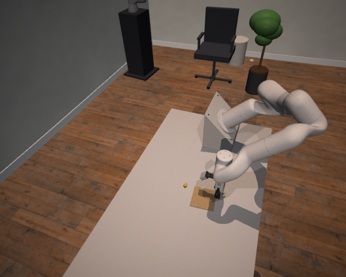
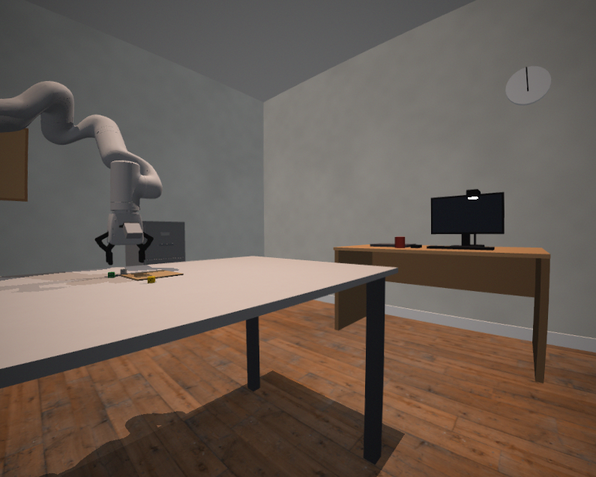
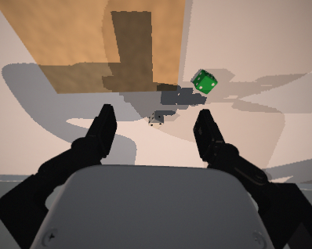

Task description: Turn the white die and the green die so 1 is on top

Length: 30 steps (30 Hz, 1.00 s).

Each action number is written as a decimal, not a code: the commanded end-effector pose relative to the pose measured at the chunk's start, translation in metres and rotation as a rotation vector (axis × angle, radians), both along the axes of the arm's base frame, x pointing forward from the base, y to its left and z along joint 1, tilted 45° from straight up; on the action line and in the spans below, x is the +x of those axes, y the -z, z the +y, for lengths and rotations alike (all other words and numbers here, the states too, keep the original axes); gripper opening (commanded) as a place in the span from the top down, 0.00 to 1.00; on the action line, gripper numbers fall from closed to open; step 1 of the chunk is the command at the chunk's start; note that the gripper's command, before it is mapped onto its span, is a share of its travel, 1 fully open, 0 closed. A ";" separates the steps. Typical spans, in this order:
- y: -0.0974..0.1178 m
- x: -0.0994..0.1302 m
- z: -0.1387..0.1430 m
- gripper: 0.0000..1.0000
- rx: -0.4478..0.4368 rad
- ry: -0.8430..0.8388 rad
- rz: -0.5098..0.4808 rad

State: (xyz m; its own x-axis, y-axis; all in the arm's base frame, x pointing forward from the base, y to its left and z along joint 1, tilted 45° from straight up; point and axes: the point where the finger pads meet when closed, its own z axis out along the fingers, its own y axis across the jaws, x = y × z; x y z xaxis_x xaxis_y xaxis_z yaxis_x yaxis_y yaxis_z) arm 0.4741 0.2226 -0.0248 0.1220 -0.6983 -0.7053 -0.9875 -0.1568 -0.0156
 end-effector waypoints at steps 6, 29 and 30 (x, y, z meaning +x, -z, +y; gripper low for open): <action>0.000 0.001 0.000 0.00 0.000 0.001 -0.001; -0.080 0.012 -0.079 0.00 0.000 0.001 -0.001; -0.081 0.012 -0.080 0.00 0.000 0.001 -0.001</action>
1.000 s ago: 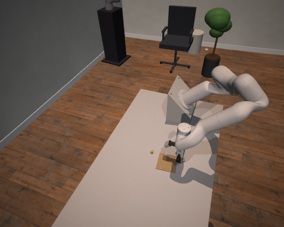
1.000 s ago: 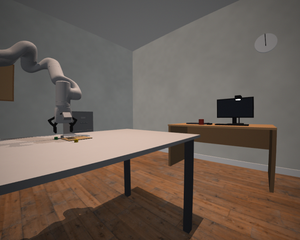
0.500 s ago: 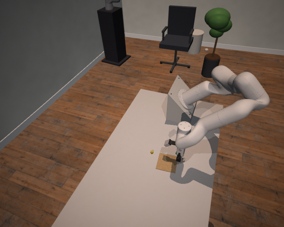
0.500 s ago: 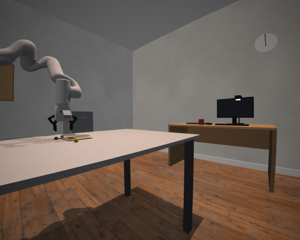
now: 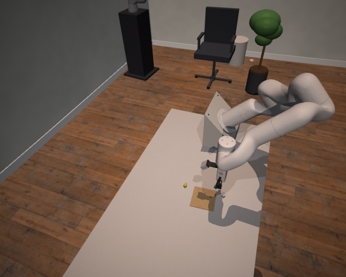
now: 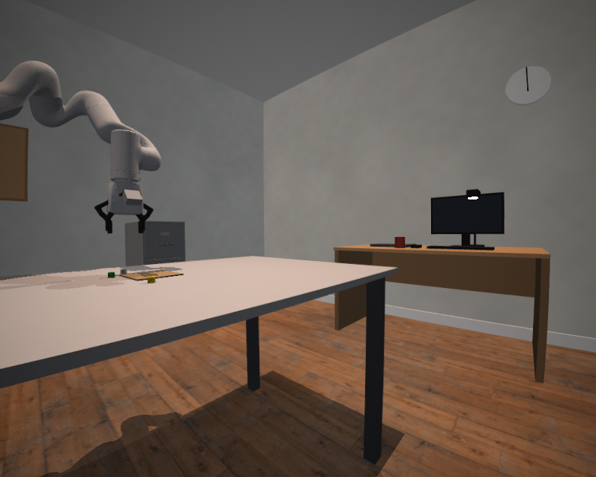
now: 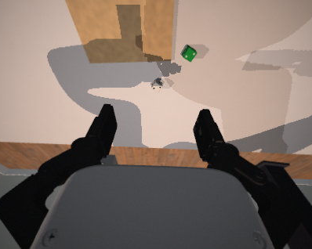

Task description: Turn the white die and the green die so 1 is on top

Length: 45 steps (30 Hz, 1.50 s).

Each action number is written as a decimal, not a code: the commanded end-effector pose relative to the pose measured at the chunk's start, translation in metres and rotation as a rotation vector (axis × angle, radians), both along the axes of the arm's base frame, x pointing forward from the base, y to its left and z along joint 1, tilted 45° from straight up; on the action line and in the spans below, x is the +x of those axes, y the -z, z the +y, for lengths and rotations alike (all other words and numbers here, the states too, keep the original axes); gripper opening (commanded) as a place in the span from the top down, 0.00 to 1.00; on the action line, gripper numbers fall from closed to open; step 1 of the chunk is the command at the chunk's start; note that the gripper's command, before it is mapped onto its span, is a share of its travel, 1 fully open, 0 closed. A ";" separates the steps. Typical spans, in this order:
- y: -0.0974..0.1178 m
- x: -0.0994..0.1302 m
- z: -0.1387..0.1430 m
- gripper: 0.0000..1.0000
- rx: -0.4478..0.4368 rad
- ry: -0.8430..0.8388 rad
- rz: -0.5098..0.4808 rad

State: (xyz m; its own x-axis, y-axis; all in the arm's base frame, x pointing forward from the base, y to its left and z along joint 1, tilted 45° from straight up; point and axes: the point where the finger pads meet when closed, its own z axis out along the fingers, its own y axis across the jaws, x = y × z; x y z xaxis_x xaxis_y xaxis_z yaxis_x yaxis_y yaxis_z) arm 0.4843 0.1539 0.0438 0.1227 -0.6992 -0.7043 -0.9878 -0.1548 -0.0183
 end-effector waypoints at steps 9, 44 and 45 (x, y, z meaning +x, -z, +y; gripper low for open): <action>-0.012 0.002 -0.011 0.00 0.001 -0.001 0.002; -0.026 -0.006 0.019 0.00 -0.051 0.378 0.374; -0.026 -0.006 0.019 0.00 -0.051 0.378 0.374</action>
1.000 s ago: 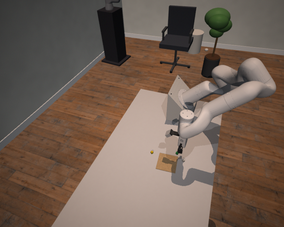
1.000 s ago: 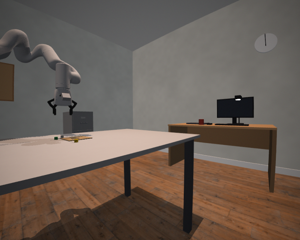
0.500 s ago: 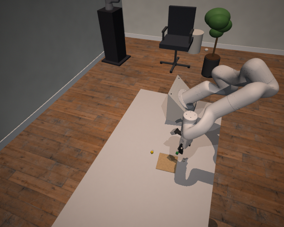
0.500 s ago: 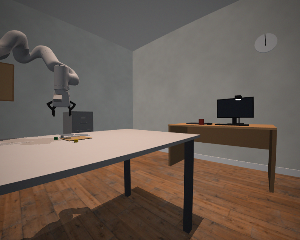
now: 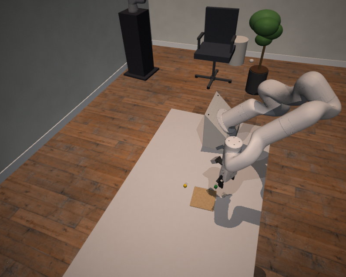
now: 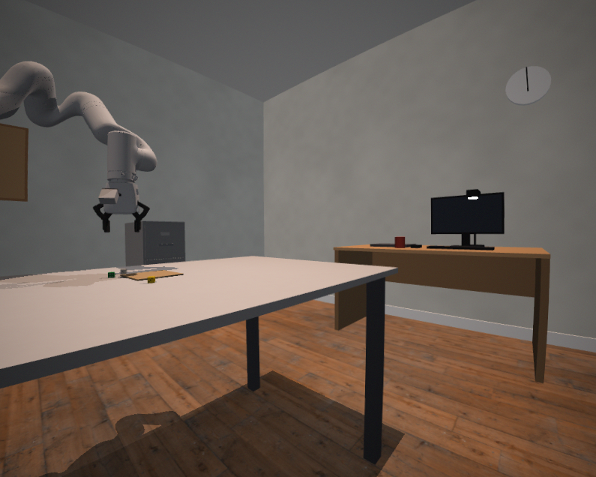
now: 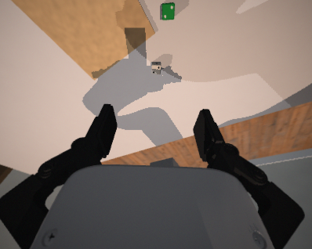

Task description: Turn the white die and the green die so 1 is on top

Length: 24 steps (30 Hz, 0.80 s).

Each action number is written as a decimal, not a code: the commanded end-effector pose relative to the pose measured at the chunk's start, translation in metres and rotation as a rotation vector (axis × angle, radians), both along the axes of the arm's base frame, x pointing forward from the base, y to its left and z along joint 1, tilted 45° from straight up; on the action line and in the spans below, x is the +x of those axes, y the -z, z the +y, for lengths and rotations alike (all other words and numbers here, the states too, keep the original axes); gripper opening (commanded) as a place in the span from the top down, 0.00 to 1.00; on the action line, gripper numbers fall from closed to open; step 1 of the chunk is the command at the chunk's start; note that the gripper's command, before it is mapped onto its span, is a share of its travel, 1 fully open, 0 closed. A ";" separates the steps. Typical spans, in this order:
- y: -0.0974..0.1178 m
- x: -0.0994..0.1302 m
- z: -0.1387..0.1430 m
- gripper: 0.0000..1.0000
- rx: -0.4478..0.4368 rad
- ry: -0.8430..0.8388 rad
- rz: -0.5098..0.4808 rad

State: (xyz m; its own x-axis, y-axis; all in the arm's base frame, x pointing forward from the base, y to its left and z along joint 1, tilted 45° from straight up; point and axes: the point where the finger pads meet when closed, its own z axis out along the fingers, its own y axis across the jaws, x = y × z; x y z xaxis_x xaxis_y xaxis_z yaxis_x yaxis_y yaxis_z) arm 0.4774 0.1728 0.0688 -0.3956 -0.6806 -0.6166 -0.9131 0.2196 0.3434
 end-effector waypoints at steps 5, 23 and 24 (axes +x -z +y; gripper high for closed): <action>-0.001 0.001 0.000 0.00 -0.001 0.001 0.001; 0.041 -0.007 0.033 0.69 -0.001 0.001 0.001; 0.041 -0.007 0.033 0.69 -0.001 0.001 0.001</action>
State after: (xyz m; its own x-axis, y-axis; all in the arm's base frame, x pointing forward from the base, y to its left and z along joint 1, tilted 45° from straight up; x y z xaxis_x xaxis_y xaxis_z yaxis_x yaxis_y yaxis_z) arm 0.4695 0.2035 0.0295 -0.3979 -0.6818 -0.6138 -0.9118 0.2200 0.3467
